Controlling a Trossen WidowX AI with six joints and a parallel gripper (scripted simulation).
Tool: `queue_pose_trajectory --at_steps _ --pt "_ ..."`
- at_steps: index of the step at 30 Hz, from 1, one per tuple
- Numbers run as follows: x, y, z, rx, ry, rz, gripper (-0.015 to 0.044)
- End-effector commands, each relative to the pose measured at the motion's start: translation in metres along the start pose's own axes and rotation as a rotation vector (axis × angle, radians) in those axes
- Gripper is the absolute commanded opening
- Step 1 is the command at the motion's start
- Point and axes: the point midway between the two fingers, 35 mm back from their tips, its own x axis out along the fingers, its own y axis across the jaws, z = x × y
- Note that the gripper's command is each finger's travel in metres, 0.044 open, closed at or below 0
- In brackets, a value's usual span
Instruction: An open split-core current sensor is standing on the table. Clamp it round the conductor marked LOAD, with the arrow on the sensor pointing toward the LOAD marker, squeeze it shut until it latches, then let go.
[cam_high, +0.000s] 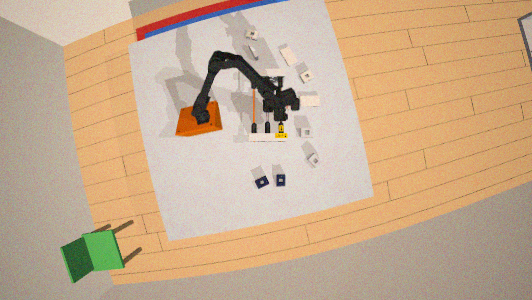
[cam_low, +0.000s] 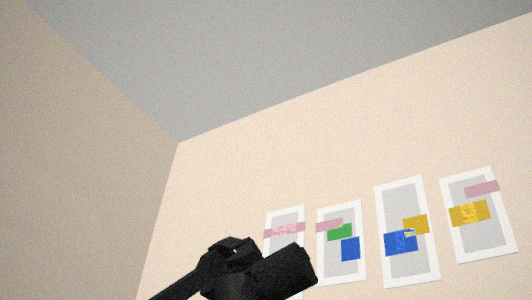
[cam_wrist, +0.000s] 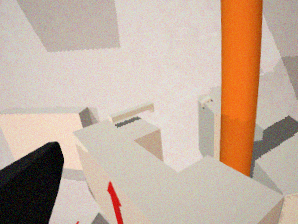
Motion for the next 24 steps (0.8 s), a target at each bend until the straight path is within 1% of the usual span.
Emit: queue_pose_trajectory --at_steps 1,24 --pt "-0.0024 0.0065 -0.0013 0.000 0.000 0.015 0.0440" --pt "-0.0038 0.0078 -0.0023 0.000 0.000 0.016 0.0440"
